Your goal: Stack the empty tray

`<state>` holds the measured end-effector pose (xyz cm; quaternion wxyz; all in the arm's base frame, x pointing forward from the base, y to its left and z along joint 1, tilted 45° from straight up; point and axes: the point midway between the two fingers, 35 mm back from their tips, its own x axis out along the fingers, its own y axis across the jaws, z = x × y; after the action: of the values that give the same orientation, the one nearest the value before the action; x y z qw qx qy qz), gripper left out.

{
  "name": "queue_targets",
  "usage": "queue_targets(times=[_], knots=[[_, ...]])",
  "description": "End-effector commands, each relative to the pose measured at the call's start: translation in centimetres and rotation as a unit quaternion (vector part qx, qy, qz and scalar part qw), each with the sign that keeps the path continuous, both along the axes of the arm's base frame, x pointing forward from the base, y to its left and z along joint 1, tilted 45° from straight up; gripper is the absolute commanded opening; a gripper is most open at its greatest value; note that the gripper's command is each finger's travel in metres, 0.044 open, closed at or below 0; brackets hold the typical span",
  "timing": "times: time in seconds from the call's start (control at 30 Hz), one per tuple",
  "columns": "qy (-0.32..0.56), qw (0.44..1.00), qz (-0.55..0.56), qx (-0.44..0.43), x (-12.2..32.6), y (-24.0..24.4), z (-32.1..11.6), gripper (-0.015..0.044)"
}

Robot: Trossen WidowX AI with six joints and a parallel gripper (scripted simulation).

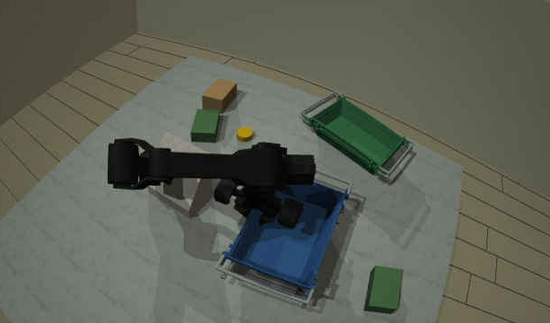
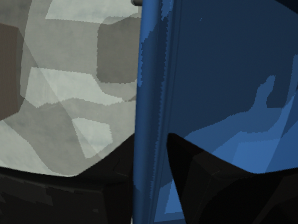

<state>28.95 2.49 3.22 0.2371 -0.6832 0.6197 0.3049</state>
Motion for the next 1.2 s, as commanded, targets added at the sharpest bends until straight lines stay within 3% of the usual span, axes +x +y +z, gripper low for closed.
queue_targets(times=[0.0, 0.1, 1.1, 1.17], knots=[[0.005, 1.0, -0.006, 0.0, -0.11, -0.48, -0.09, 0.0], [0.005, 1.0, -0.006, 0.0, -0.11, -0.48, -0.09, 0.0], [0.005, 1.0, -0.006, 0.0, -0.11, -0.48, -0.09, 0.044], [0.002, 1.0, -0.008, 0.0, -0.09, -0.5, -0.08, 0.044]])
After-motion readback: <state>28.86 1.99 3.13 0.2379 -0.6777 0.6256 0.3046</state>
